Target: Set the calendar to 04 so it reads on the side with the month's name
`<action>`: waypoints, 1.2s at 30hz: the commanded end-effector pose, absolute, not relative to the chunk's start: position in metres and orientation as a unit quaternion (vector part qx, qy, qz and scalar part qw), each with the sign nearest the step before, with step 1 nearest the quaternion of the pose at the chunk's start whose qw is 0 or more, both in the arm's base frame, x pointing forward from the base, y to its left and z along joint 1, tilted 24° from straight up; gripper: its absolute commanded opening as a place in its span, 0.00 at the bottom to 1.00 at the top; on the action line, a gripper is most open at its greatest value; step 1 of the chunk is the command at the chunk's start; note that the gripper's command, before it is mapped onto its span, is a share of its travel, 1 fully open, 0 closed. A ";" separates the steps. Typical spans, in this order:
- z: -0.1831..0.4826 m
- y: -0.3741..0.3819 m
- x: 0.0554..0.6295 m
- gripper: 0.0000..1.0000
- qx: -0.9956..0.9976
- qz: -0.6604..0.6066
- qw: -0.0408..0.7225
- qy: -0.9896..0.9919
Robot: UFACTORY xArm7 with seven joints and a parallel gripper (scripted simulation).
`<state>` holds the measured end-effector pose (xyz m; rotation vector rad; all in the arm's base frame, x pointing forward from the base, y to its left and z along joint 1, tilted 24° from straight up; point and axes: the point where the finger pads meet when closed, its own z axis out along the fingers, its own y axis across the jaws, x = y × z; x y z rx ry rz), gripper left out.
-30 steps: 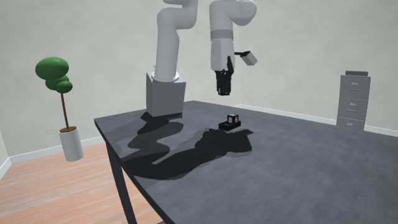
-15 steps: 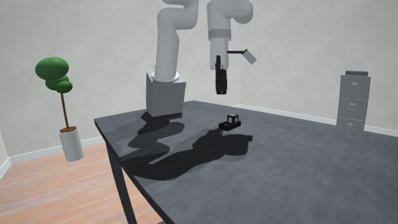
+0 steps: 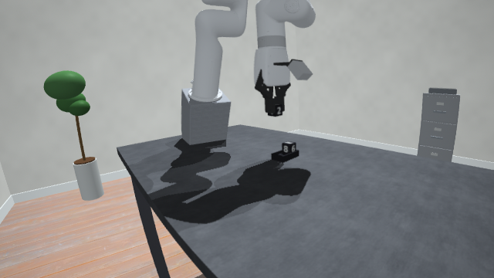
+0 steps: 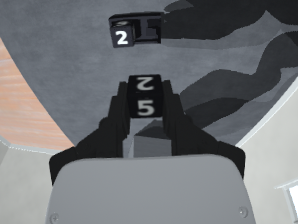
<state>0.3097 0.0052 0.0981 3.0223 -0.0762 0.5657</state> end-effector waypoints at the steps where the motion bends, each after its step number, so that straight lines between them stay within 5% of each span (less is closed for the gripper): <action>1: 0.099 0.006 0.310 0.27 0.975 0.191 0.036 -0.111; 36: 0.099 0.006 0.327 0.27 0.722 0.188 -0.089 -0.660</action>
